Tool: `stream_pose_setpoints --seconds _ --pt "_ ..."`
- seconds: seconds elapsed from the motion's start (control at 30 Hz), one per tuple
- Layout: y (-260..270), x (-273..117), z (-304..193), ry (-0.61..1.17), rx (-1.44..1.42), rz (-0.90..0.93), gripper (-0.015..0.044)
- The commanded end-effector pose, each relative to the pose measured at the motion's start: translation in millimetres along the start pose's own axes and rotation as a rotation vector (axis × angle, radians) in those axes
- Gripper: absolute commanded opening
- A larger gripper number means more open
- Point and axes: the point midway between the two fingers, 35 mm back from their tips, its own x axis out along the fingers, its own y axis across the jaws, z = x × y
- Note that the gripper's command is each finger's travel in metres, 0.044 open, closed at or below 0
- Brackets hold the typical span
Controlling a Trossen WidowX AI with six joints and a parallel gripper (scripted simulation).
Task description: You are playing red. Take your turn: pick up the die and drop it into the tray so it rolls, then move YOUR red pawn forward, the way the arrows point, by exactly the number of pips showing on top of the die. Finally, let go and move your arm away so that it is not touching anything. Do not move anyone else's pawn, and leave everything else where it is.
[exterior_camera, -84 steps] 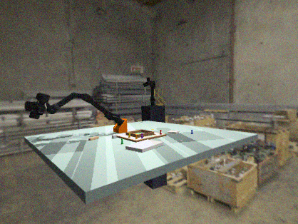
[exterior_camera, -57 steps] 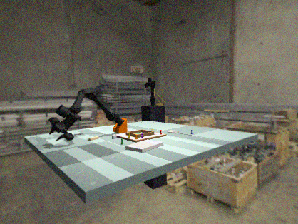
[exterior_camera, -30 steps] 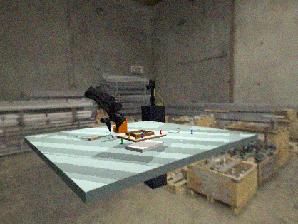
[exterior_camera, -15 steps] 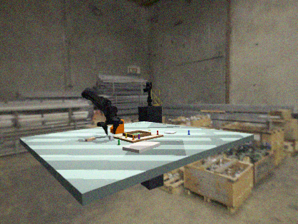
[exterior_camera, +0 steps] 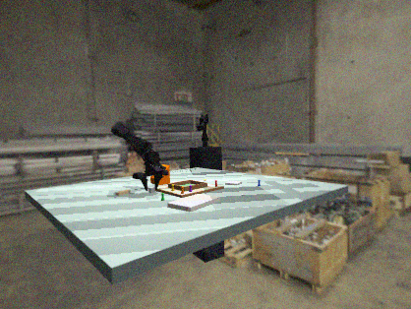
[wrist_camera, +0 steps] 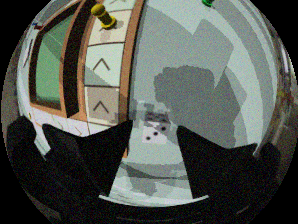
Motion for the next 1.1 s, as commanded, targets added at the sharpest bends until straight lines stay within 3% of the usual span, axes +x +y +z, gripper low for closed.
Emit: stream_pose_setpoints --seconds 0.0,0.1,0.33,0.43,1.07 --pt "1.1 1.7 0.1 -0.001 -0.006 0.005 0.0196" --pt "1.1 1.7 0.1 -0.001 -0.006 0.005 0.0118" --pt "1.1 1.7 0.1 -0.001 -0.006 0.005 0.0071" --pt "1.4 -1.4 1.0 -0.001 -0.006 0.007 0.0" --pt "4.2 -97.1 5.5 0.0 -0.008 0.022 0.0"
